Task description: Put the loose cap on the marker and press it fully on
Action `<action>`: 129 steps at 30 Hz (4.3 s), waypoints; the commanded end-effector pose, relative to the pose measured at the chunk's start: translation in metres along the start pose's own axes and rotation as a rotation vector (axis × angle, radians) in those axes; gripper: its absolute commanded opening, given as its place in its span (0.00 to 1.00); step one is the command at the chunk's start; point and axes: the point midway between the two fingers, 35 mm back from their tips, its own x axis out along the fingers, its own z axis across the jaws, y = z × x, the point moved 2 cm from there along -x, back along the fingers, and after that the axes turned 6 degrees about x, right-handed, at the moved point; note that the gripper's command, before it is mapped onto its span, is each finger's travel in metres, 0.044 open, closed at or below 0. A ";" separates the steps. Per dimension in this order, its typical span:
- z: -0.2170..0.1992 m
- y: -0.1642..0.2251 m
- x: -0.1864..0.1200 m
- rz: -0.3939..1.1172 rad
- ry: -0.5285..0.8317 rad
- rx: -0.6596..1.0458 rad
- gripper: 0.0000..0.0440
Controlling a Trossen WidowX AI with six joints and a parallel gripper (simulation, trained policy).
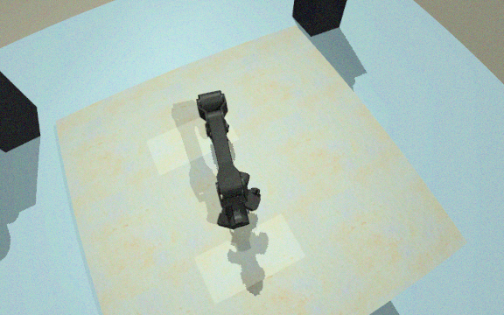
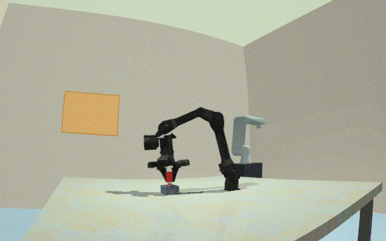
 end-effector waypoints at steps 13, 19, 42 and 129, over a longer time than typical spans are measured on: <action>0.001 0.001 0.031 0.023 -0.011 -0.076 0.13; 0.001 0.002 0.035 0.024 -0.005 -0.097 0.16; 0.001 0.003 0.037 0.026 -0.003 -0.108 0.27; 0.016 0.003 -0.043 0.066 -0.073 -0.391 0.00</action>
